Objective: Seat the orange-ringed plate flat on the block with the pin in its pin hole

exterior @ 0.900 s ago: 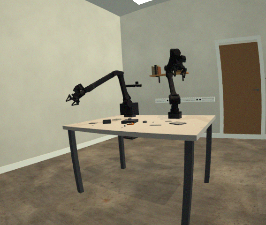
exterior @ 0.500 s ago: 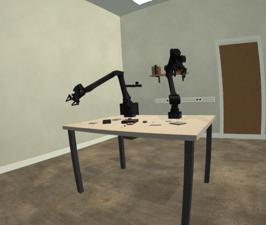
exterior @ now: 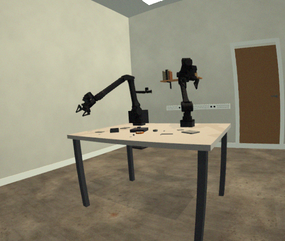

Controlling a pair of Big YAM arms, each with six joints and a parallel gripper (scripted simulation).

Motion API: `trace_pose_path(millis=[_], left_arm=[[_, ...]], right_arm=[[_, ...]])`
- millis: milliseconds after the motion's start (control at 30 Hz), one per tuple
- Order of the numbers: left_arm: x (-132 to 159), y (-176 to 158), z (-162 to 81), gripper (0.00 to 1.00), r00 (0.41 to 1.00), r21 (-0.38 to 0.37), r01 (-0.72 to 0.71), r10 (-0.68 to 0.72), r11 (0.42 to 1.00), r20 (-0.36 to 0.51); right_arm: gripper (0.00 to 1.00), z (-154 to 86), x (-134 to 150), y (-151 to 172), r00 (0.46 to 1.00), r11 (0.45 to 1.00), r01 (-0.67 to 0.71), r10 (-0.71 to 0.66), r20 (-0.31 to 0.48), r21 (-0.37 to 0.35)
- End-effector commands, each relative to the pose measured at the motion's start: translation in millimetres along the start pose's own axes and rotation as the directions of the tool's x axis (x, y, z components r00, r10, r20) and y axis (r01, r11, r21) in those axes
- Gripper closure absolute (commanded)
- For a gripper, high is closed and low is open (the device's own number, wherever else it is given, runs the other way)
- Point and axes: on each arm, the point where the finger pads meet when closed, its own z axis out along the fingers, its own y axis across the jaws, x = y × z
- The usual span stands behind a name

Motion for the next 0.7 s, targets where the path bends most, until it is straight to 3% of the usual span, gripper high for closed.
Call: trace_pose_path(millis=[0,133,200,300,433,667], left_arm=[[30,-11,15,0.0,0.978,0.062,-0.197,0.192,0.978,0.083],[74,-20,52,0.0,0.929,0.109,-0.356,0.339,0.928,0.145],[74,-20,52,0.0,0.929,0.109,-0.356,0.339,0.928,0.145],[104,-27,78,0.0,0.882,0.137,-0.458,0.43,0.878,0.191],[137,-33,106,0.0,0.822,0.162,-0.558,0.516,0.814,0.24],[173,-39,136,0.0,0.745,0.18,-0.658,0.598,0.731,0.295]], right_arm=[[0.0,-65,5,29,0.996,0.996,-0.087,0.086,-0.014,-0.02],[0.0,-126,57,81,0.98,0.983,-0.174,0.166,-0.108,-0.063],[0.0,-126,57,81,0.98,0.983,-0.174,0.166,-0.108,-0.063],[0.0,-179,89,116,0.962,0.968,-0.235,0.219,-0.161,-0.083],[0.0,-232,126,155,0.938,0.95,-0.294,0.265,-0.225,-0.104],[0.0,-292,169,200,0.904,0.926,-0.356,0.307,-0.297,-0.125]])
